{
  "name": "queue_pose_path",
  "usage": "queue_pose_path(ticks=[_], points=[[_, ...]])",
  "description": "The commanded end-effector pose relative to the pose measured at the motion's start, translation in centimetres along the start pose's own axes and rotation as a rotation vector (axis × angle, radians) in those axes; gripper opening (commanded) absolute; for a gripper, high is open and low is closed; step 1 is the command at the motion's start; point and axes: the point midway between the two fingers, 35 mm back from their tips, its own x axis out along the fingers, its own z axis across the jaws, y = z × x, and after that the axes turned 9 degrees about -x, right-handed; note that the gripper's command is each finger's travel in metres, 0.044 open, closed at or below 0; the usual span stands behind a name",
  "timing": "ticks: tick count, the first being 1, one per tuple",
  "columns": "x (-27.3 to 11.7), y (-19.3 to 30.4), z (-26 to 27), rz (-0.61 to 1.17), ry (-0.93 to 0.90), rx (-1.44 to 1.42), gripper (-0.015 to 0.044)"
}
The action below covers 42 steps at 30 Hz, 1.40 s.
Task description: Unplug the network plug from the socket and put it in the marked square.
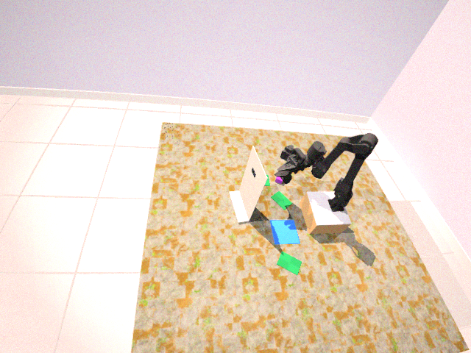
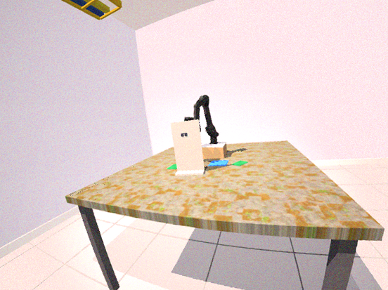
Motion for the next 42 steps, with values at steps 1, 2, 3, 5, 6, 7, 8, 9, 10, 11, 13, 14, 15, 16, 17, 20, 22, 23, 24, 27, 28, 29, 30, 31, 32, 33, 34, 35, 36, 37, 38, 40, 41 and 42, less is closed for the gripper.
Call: queue_pose_path(ticks=[1,2,3,5,6,7,8,9,10,11,13,14,15,16,17,20,22,23,24,27,28,29,30,31,32,33,34,35,36,37,38,40,41,42], points=[[1.7,-0.4,-0.3,-0.008,-0.007,0.007,0.0156],[1.8,-0.4,-0.3,-0.008,-0.007,0.007,0.0156],[1.8,-0.4,-0.3,-0.008,-0.007,0.007,0.0156],[1.8,-0.4,-0.3,-0.008,-0.007,0.008,0.0156],[1.9,-0.5,-0.3,-0.008,-0.007,0.009,0.0156],[2.0,-0.5,-0.3,-0.008,-0.008,0.010,0.0156],[2.1,-0.6,-0.3,-0.008,-0.008,0.012,0.0156],[2.3,-0.6,-0.3,-0.009,-0.008,0.014,0.0156],[2.4,-0.7,-0.3,-0.009,-0.009,0.016,0.0156],[2.6,-0.7,-0.3,-0.009,-0.009,0.018,0.0156],[2.8,-0.8,-0.3,-0.010,-0.010,0.022,0.0156],[3.0,-0.9,-0.3,-0.010,-0.010,0.024,0.0156],[3.1,-0.9,-0.3,-0.010,-0.010,0.026,0.0156],[3.3,-1.0,-0.3,-0.011,-0.010,0.027,0.0156],[3.4,-1.0,-0.3,-0.011,-0.011,0.029,0.0156],[3.8,-1.1,-0.4,-0.011,-0.011,0.033,0.0156],[4.1,-1.2,-0.4,-0.011,-0.011,0.036,0.0156],[4.3,-1.3,-0.4,-0.011,-0.012,0.038,0.0156],[4.4,-1.3,-0.4,-0.012,-0.012,0.039,0.0156],[4.9,-1.4,-0.4,-0.013,-0.013,0.046,0.0156],[5.0,-1.5,-0.4,-0.013,-0.013,0.048,0.0156],[5.2,-1.5,-0.4,-0.013,-0.013,0.050,0.0156],[5.3,-1.5,-0.4,-0.014,-0.014,0.053,0.0156],[5.5,-1.6,-0.4,-0.014,-0.014,0.055,0.0156],[5.6,-1.6,-0.4,-0.015,-0.014,0.057,0.0156],[5.8,-1.7,-0.4,-0.015,-0.015,0.059,0.0156],[5.9,-1.7,-0.4,-0.015,-0.015,0.062,0.0156],[6.1,-1.7,-0.4,-0.016,-0.015,0.064,0.0156],[6.2,-1.8,-0.4,-0.016,-0.015,0.066,0.0156],[6.4,-1.8,-0.4,-0.016,-0.016,0.068,0.0156],[6.5,-1.8,-0.4,-0.017,-0.016,0.070,0.0156],[6.9,-1.9,-0.4,-0.017,-0.017,0.075,0.0156],[7.0,-1.9,-0.4,-0.018,-0.017,0.077,0.0156],[7.2,-2.0,-0.4,-0.018,-0.017,0.079,0.0156]])
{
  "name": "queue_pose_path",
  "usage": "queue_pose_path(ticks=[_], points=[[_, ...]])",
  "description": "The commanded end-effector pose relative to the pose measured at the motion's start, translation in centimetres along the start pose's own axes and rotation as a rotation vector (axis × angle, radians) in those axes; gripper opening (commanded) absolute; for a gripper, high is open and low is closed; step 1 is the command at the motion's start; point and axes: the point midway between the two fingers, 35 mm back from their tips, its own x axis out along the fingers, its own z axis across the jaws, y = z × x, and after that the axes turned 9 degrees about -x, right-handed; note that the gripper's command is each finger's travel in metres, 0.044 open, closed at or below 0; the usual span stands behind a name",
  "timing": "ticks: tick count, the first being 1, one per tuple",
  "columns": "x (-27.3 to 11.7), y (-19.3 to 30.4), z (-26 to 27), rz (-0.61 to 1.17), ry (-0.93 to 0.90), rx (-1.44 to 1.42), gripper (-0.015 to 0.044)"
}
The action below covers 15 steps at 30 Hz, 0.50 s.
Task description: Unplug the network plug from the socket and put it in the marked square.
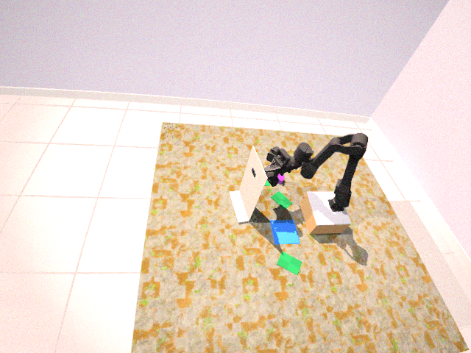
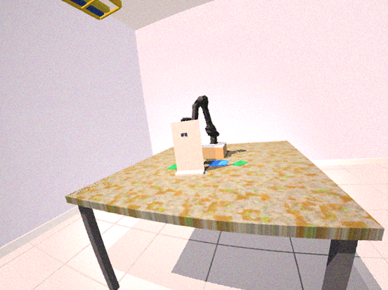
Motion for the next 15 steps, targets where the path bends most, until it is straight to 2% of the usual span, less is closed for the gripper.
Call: queue_pose_path(ticks=[1,4,7,15], points=[[0.76,-0.23,-0.26,-0.004,0.003,0.021,0.0156],[0.98,-0.26,-0.26,-0.004,0.002,0.024,0.0156],[0.98,-0.26,-0.26,-0.004,0.002,0.024,0.0077],[0.98,-0.26,-0.26,-0.004,0.002,0.024,0.0024]])
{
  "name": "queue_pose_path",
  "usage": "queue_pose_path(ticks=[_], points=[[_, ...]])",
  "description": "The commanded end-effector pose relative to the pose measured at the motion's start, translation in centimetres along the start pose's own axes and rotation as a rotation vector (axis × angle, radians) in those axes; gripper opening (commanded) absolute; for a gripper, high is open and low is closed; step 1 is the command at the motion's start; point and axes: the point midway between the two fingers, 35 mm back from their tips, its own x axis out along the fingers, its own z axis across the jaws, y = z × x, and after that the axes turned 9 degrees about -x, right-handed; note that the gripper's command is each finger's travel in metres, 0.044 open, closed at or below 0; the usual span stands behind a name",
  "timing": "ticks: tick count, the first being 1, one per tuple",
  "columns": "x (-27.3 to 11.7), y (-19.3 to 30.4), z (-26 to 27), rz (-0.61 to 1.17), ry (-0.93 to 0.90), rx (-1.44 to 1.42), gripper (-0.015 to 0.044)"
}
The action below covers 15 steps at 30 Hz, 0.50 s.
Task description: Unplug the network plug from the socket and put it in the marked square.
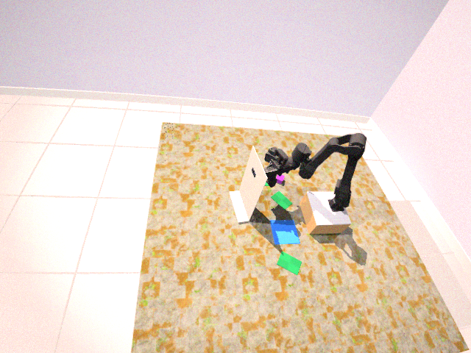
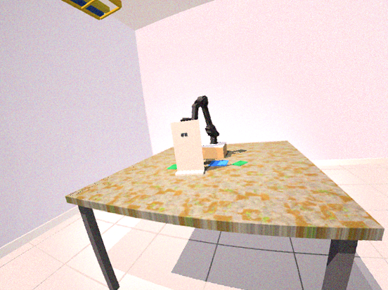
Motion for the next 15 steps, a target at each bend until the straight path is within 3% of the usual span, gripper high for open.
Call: queue_pose_path(ticks=[1,15], points=[[0.05,-0.08,-0.12,-0.003,0.002,0.009,0.0017],[-0.36,0.07,-0.11,-0.003,0.002,0.009,0.0000]])
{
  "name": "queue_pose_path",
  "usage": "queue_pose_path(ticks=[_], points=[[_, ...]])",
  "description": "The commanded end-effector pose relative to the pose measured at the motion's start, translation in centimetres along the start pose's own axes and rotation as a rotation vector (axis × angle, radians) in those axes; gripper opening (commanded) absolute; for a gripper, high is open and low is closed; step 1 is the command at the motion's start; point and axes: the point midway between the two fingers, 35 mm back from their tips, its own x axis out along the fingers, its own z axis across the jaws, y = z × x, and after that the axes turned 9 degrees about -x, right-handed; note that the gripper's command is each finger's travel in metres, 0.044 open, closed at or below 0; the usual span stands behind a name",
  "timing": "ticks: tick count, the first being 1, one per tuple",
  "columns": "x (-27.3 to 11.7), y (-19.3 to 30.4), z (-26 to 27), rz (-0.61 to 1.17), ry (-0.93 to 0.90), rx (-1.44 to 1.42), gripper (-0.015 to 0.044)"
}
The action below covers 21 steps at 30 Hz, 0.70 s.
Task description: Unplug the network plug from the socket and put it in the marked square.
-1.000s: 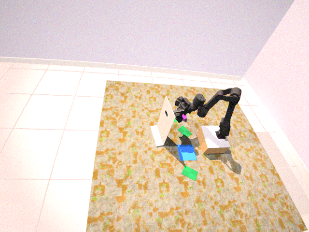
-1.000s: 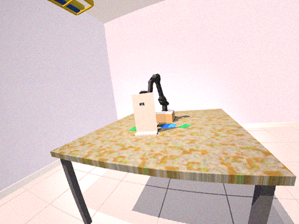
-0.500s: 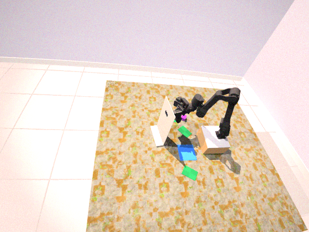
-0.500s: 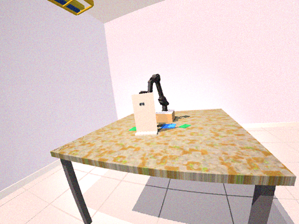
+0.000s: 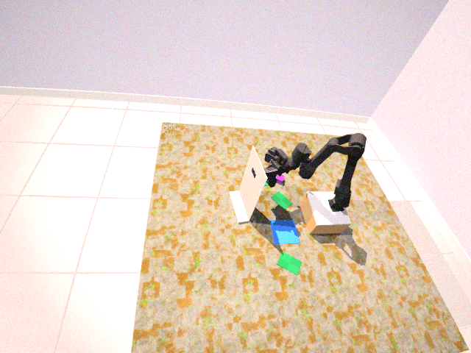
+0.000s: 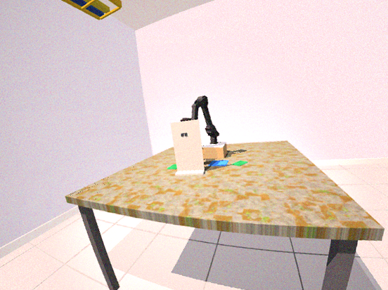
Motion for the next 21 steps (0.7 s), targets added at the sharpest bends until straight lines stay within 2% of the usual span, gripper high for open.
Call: queue_pose_path(ticks=[1,21], points=[[-0.4,0.1,0.0,-0.003,0.001,0.006,0.0000],[-1.9,0.5,0.0,-0.003,0.003,0.007,0.0000]])
